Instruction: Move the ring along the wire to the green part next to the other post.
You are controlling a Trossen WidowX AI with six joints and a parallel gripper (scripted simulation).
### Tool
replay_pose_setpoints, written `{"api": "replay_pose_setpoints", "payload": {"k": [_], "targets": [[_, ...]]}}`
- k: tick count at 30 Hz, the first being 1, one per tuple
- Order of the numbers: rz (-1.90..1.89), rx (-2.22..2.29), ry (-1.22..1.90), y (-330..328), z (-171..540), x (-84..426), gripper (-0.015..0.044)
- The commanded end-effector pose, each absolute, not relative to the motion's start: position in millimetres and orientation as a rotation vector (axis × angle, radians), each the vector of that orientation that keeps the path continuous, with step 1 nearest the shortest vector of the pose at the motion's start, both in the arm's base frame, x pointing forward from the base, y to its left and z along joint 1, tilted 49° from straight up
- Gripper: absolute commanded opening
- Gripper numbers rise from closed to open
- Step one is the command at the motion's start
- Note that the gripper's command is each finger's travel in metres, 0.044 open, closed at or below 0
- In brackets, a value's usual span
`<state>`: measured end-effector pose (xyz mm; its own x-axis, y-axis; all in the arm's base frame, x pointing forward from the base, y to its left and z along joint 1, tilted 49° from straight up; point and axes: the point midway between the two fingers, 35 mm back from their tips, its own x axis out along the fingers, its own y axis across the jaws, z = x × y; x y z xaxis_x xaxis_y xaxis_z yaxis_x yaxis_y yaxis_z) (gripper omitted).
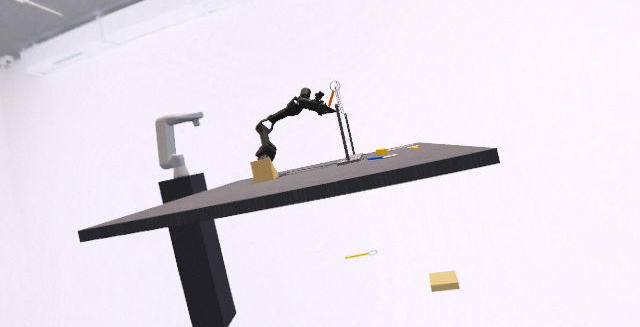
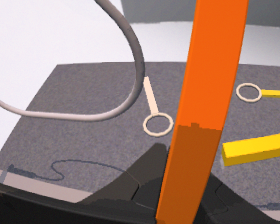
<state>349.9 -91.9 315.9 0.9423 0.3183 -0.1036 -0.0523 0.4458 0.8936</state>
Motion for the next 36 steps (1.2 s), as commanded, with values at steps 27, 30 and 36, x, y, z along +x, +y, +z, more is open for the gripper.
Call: {"api": "replay_pose_setpoints", "payload": {"k": [27, 30, 36], "targets": [[0.397, 1.636, 0.122, -82, 354, 349, -0.015], [0.412, 1.689, 0.105, -82, 358, 349, -0.015], [0.442, 1.788, 0.072, -83, 365, 348, -0.015]]}}
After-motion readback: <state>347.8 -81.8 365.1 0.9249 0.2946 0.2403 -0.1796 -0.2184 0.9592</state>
